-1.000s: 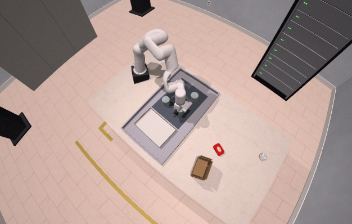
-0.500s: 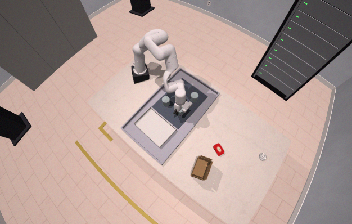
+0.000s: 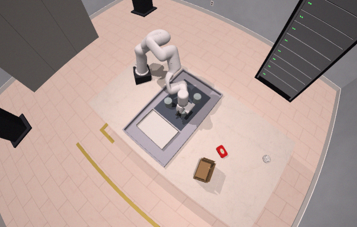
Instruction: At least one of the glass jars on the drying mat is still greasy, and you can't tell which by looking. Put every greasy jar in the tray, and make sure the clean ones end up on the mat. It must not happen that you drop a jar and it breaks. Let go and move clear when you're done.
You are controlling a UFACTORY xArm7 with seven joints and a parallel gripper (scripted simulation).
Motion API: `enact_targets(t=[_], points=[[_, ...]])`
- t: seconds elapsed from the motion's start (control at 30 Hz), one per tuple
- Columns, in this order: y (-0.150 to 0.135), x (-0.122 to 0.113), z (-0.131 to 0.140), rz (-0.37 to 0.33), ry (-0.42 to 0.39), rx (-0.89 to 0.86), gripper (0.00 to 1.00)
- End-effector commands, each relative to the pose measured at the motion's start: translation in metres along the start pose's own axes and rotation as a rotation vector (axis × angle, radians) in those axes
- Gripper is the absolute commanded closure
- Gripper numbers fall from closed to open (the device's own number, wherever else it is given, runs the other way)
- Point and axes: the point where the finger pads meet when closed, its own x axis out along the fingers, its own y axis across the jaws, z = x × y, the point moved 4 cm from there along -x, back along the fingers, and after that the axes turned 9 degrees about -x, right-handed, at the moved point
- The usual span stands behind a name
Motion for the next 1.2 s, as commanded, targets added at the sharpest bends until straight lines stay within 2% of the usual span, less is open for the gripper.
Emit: enact_targets(t=[0.0, 1.17], points=[[0.0009, -0.0022, -0.0017, 0.002, 0.005, 0.0, 0.15], [0.0009, -0.0022, -0.0017, 0.002, 0.005, 0.0, 0.21]])
